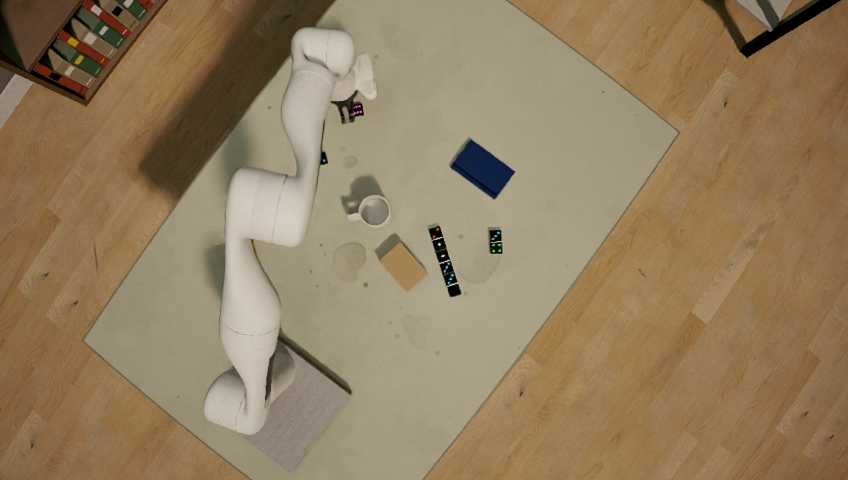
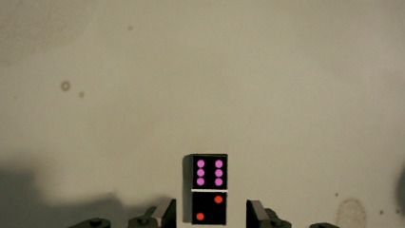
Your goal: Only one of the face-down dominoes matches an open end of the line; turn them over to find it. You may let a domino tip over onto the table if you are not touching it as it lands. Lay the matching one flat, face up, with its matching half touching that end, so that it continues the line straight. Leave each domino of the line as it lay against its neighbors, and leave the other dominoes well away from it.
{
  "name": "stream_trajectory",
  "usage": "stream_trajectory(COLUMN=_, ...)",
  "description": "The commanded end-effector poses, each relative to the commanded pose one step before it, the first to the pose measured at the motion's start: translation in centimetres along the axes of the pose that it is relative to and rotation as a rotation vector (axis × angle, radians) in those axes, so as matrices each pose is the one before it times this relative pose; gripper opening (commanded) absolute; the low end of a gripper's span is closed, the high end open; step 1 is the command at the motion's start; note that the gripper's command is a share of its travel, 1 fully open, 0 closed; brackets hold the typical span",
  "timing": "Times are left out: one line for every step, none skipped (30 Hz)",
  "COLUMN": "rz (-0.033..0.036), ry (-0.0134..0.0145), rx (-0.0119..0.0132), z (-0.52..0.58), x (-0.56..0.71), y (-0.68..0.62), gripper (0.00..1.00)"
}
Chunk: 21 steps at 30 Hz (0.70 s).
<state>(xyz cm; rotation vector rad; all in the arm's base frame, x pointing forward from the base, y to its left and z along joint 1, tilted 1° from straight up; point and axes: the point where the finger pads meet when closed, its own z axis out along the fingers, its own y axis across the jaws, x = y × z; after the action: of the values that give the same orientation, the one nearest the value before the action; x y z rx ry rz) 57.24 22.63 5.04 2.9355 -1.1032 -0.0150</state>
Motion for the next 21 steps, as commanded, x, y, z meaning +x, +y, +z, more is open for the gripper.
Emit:
stream_trajectory(rz=0.00004, ry=0.00119, rx=0.00229, z=-0.133, x=0.032, y=-0.064, gripper=0.49)
stream_trajectory(rz=-0.00001, ry=-0.00001, rx=0.0, z=0.008, x=0.0, y=0.0, gripper=0.49)
stream_trajectory(rz=-0.00001, ry=-0.00001, rx=0.0, z=0.012, x=0.0, y=0.0, gripper=0.49)
stream_trajectory(rz=-0.00001, ry=-0.00001, rx=0.0, z=0.018, x=0.0, y=-0.001, gripper=0.49)
stream_trajectory(rz=-0.00002, ry=-0.00002, rx=-0.00001, z=0.024, x=0.0, y=-0.001, gripper=0.49)
stream_trajectory(rz=-0.00002, ry=-0.00002, rx=-0.00001, z=0.03, x=0.0, y=-0.001, gripper=0.49)
stream_trajectory(rz=-0.00003, ry=-0.00003, rx=-0.00001, z=0.038, x=0.0, y=-0.001, gripper=0.49)
stream_trajectory(rz=-0.00003, ry=-0.00003, rx=-0.00001, z=0.045, x=0.0, y=-0.001, gripper=0.49)
stream_trajectory(rz=-0.00004, ry=-0.00004, rx=-0.00001, z=0.053, x=0.0, y=-0.002, gripper=0.49)
stream_trajectory(rz=-0.00004, ry=-0.00004, rx=-0.00001, z=0.061, x=0.001, y=-0.002, gripper=0.49)
stream_trajectory(rz=-0.00005, ry=-0.00005, rx=-0.00002, z=0.069, x=0.001, y=-0.002, gripper=0.49)
stream_trajectory(rz=-0.00006, ry=-0.00005, rx=-0.00002, z=0.077, x=0.001, y=-0.002, gripper=0.49)
stream_trajectory(rz=-0.00002, ry=-0.00002, rx=-0.00001, z=0.083, x=0.001, y=-0.003, gripper=0.49)
stream_trajectory(rz=0.0, ry=0.0, rx=0.0, z=0.0, x=0.0, y=0.0, gripper=0.49)
stream_trajectory(rz=0.0, ry=0.0, rx=0.0, z=0.0, x=0.0, y=0.0, gripper=0.49)
stream_trajectory(rz=0.0, ry=0.0, rx=0.0, z=0.09, x=0.001, y=-0.003, gripper=0.49)
stream_trajectory(rz=0.0, ry=0.0, rx=0.0, z=0.098, x=0.001, y=-0.003, gripper=0.49)
stream_trajectory(rz=0.0, ry=0.0, rx=0.0, z=0.105, x=0.001, y=-0.003, gripper=0.49)
stream_trajectory(rz=0.0, ry=0.0, rx=0.0, z=0.112, x=0.001, y=-0.003, gripper=0.49)
stream_trajectory(rz=0.0, ry=0.0, rx=0.0, z=0.119, x=0.002, y=-0.004, gripper=0.49)
stream_trajectory(rz=0.0, ry=0.0, rx=0.0, z=0.126, x=0.002, y=-0.004, gripper=0.49)
